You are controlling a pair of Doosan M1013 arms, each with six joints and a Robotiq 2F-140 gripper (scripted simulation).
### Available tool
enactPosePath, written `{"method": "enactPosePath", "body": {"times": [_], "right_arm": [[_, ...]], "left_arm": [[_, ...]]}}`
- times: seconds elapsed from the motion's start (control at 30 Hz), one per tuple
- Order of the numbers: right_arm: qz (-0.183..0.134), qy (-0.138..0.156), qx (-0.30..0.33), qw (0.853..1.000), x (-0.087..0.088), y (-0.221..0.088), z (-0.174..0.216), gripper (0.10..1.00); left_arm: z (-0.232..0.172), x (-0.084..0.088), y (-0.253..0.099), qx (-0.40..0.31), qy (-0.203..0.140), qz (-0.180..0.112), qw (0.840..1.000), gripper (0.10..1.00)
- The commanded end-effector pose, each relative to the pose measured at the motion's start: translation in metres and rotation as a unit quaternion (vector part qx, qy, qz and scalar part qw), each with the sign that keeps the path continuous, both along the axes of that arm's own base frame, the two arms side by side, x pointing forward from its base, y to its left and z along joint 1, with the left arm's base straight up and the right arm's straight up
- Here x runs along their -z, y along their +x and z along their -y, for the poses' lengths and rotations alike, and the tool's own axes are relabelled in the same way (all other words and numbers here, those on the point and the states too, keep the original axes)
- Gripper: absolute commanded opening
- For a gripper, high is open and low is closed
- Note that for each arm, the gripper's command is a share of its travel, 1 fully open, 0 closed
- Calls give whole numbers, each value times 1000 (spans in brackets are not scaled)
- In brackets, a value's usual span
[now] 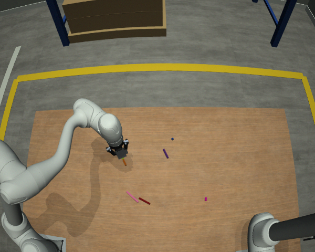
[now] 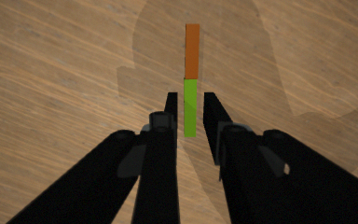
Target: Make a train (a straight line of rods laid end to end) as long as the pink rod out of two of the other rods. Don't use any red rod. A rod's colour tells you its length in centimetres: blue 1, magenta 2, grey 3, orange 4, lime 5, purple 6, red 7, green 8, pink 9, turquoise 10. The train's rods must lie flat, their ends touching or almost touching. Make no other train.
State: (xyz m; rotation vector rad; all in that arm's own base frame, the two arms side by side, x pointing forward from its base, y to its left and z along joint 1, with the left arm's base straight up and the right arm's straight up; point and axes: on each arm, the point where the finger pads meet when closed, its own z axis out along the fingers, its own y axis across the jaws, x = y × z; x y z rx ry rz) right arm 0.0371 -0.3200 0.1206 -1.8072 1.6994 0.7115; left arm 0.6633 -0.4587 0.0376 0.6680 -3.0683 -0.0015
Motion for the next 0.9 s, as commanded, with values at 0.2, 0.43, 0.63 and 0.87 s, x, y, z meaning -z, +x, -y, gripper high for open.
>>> {"method": "enactPosePath", "body": {"times": [0.2,0.43,0.63,0.87], "right_arm": [[0,0,0,1000,0,0,0,1000],[0,0,0,1000,0,0,0,1000],[0,0,0,1000,0,0,0,1000],[0,0,0,1000,0,0,0,1000]], "left_arm": [[0,-20,1,0,0,1,1000,231],[0,-46,1,0,0,1,1000,231],[0,-77,1,0,0,1,1000,231],[0,-91,1,0,0,1,1000,231]]}}
